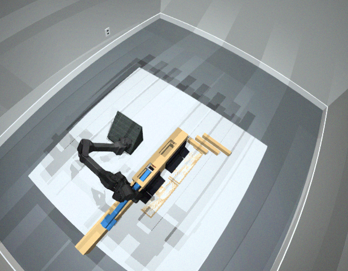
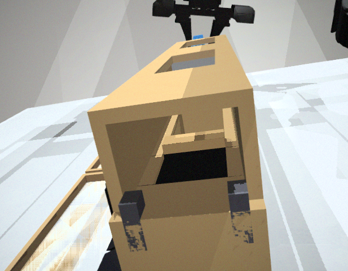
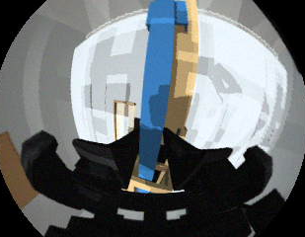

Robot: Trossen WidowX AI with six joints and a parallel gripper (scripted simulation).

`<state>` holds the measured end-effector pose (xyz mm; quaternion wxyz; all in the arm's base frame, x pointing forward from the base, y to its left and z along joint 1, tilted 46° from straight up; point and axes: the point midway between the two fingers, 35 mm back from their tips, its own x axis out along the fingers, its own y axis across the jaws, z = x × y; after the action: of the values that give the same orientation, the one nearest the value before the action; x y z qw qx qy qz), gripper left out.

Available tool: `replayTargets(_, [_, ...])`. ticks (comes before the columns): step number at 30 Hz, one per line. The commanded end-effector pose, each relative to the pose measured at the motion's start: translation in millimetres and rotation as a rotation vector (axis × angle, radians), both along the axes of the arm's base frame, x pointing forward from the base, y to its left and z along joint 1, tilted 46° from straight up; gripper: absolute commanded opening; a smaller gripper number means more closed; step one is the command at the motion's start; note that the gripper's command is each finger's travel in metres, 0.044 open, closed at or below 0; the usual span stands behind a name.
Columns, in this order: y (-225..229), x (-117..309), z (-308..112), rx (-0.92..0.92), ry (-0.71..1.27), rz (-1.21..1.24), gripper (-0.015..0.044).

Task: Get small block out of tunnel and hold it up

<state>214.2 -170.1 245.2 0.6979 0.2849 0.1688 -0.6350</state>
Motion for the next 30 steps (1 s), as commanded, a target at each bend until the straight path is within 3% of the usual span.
replayTargets(1, [0,0,0,0.001,0.0,0.0,0.0079])
replayTargets(15, [26,5,20,-0.054,0.0,-0.069,0.044])
replayTargets(22, [52,6,-5,-0.067,-0.002,-0.076,0.044])
replayTargets(30, [49,6,-10,-0.068,-0.002,-0.077,0.044])
